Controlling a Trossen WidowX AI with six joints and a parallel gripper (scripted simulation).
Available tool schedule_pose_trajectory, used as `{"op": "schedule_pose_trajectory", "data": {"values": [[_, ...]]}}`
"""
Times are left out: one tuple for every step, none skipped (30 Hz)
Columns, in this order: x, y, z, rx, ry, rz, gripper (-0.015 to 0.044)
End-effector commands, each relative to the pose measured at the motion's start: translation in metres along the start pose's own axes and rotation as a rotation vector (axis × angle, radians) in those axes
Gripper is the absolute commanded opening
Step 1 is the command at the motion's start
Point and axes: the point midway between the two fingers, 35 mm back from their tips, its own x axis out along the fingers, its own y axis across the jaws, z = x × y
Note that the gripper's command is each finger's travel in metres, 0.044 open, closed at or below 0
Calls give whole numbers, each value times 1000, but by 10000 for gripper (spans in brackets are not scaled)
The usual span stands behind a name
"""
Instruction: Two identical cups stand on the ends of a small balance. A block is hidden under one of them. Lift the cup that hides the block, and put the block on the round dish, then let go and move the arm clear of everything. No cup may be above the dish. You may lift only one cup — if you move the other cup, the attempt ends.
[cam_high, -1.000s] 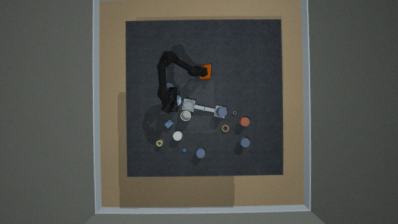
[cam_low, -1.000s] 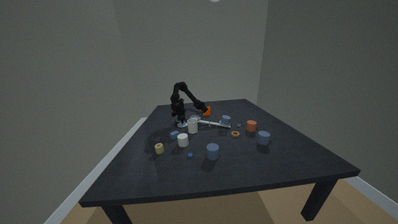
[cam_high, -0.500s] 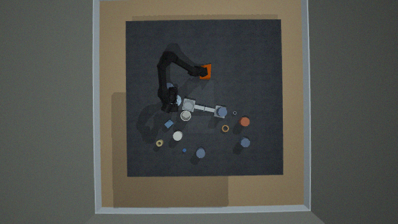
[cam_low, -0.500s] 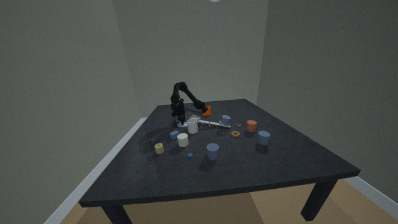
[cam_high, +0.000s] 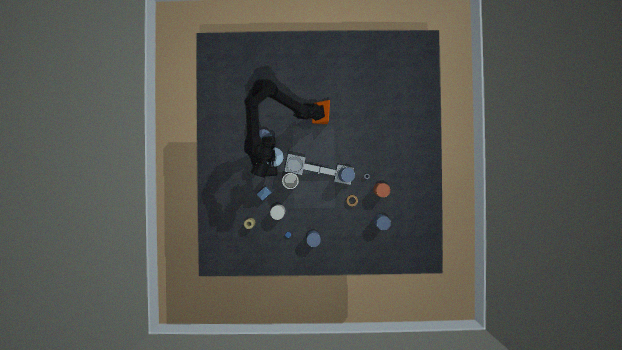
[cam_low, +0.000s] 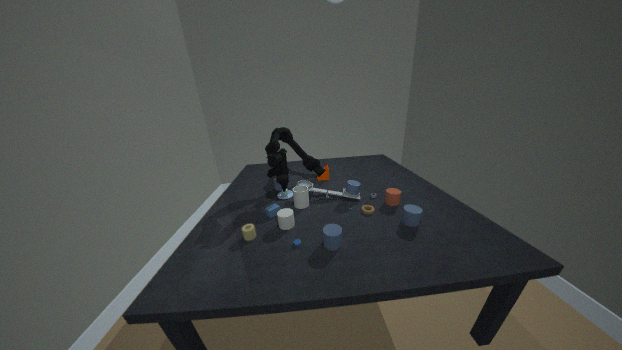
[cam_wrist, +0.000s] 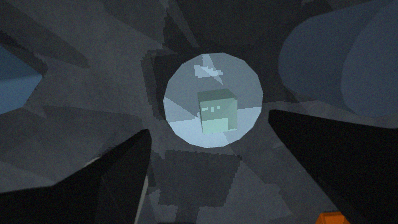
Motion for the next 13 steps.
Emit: {"op": "schedule_pose_trajectory", "data": {"values": [[-23, -6, -2, 8, 15, -36, 440], [-25, -7, -3, 8, 17, -40, 440], [-25, -7, -3, 8, 17, -40, 440], [-25, -7, -3, 8, 17, -40, 440], [-27, -7, -2, 8, 17, -39, 440], [-34, -6, -2, 8, 16, -34, 440], [-46, -6, -2, 8, 15, -28, 440], [-58, -6, -2, 7, 14, -22, 440], [-65, -7, -1, 6, 13, -18, 440], [-67, -7, -1, 6, 12, -17, 440], [-67, -7, -1, 6, 12, -17, 440], [-67, -7, -1, 6, 12, -17, 440], [-67, -7, -1, 6, 12, -17, 440]]}}
